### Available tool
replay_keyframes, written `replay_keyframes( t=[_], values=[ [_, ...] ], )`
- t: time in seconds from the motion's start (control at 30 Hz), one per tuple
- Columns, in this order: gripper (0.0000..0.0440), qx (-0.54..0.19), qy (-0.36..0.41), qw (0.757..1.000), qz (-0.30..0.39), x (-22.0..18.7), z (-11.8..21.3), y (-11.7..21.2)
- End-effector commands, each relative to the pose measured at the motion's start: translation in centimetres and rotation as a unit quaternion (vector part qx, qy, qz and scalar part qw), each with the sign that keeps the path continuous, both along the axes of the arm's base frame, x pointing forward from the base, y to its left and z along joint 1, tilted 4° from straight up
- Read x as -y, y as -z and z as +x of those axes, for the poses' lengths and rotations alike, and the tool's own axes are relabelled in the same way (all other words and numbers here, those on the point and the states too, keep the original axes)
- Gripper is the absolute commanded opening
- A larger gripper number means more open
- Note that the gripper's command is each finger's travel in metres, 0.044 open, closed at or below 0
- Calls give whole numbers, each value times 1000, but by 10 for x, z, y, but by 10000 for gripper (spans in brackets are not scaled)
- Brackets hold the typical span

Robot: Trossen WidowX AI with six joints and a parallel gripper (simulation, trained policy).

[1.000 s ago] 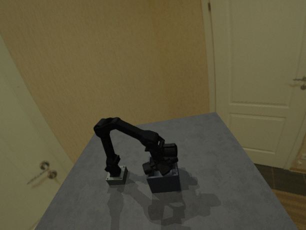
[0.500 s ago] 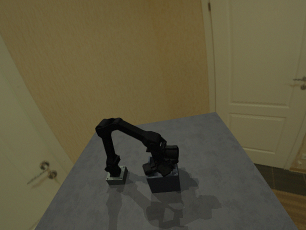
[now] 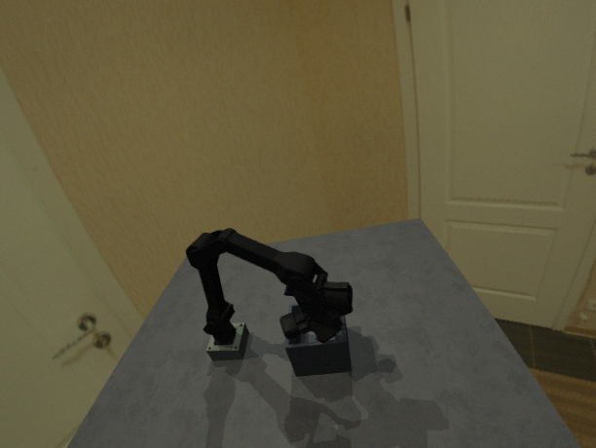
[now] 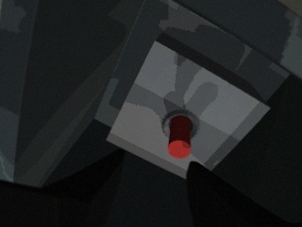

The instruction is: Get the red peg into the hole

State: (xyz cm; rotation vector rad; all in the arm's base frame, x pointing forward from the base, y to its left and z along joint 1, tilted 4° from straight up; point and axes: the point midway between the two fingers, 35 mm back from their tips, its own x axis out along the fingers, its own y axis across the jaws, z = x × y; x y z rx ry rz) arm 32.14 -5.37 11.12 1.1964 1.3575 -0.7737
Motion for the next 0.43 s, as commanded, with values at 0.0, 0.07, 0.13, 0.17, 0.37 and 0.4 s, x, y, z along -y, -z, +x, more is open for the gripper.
replay_keyframes(
  t=[0.0,0.07,0.13,0.17,0.37,0.4],
  values=[
    [188,16,2,1000,17,0,5,-13],
    [195,24,3,999,27,1,7,-19],
    [202,31,4,999,36,1,9,-24],
    [207,35,4,999,40,1,10,-27],
    [234,52,5,997,64,3,15,-40],
    [242,54,5,996,67,3,16,-41]
  ],
)
